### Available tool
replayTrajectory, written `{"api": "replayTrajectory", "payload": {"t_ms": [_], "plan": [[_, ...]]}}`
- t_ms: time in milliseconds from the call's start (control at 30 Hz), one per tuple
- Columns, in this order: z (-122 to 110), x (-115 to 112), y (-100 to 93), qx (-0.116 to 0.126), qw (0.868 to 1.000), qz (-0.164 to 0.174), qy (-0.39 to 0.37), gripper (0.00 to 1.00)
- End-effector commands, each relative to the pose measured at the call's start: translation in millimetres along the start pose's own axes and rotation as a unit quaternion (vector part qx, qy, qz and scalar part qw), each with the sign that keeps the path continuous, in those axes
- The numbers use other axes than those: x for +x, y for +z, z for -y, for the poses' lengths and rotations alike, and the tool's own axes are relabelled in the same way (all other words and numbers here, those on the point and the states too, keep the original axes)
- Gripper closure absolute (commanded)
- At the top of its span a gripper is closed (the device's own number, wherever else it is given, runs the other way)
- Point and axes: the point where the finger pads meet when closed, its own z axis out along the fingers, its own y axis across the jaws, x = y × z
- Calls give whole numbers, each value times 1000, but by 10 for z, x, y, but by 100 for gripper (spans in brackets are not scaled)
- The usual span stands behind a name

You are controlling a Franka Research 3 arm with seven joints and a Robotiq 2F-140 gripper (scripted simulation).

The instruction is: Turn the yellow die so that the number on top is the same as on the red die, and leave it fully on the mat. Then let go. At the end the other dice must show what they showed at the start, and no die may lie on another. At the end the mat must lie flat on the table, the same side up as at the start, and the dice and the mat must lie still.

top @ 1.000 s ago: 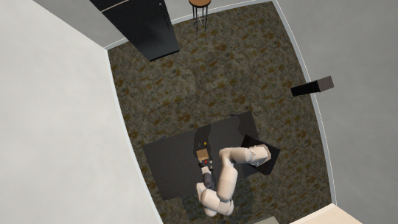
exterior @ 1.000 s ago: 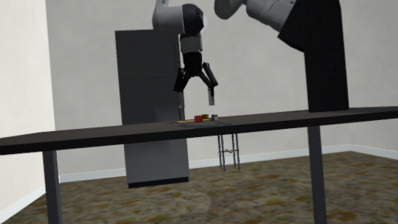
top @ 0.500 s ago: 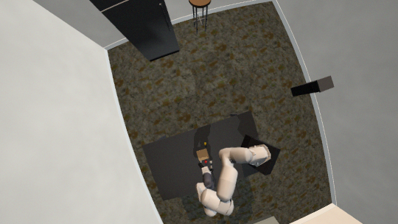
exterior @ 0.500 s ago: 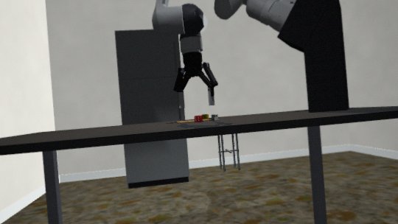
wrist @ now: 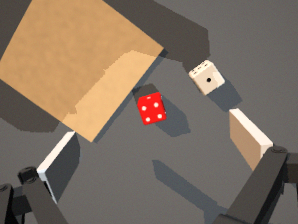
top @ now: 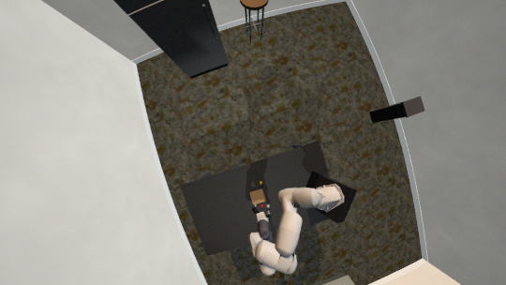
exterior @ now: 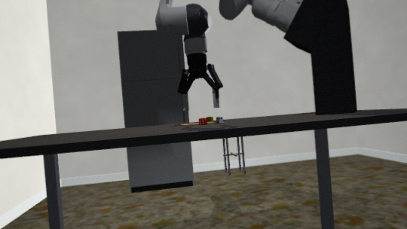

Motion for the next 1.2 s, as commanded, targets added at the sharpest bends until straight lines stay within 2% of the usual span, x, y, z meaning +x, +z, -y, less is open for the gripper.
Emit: {"api": "replayTrajectory", "payload": {"t_ms": [0,300,667,1167], "plan": [[-13,14,1,0,1000,-2,2,0],[-172,80,1,0,1000,-2,2,0],[-599,258,0,0,1000,-2,2,0],[-622,267,0,0,1000,-2,2,0]]}}
